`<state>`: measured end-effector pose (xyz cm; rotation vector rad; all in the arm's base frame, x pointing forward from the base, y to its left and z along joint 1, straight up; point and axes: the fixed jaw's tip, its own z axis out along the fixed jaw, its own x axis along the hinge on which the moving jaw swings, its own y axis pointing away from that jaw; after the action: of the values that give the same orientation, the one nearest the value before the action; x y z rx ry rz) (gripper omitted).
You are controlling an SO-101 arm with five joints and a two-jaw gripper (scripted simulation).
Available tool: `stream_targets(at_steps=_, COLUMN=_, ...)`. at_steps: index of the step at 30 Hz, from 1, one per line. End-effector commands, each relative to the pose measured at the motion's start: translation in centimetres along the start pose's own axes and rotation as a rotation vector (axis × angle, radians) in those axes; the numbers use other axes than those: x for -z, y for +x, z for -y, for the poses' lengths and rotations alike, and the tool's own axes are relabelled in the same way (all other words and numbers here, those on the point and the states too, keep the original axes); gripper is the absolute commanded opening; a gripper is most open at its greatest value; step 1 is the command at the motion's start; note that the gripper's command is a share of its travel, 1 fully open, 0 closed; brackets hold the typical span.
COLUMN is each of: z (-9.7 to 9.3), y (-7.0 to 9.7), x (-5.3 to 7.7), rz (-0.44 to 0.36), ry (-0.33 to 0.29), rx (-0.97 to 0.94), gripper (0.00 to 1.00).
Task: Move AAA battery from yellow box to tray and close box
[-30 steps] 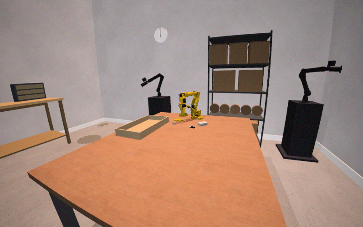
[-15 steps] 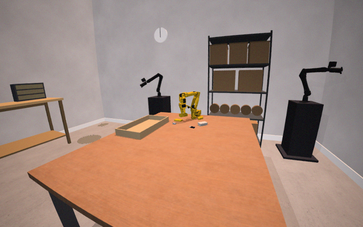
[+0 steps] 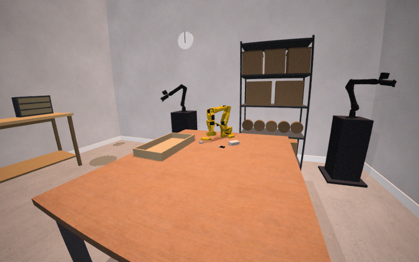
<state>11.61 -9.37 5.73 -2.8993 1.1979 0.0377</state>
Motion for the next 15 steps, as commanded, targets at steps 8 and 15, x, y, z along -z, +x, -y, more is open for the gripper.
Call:
stream_targets(at_steps=8, z=0.2, y=0.4, x=-1.4, rz=-0.023, ry=0.005, rx=-0.002, gripper=0.22)
stream_targets(at_steps=15, z=0.2, y=0.4, x=-2.2, rz=-0.023, ry=0.005, rx=-0.002, gripper=0.22)
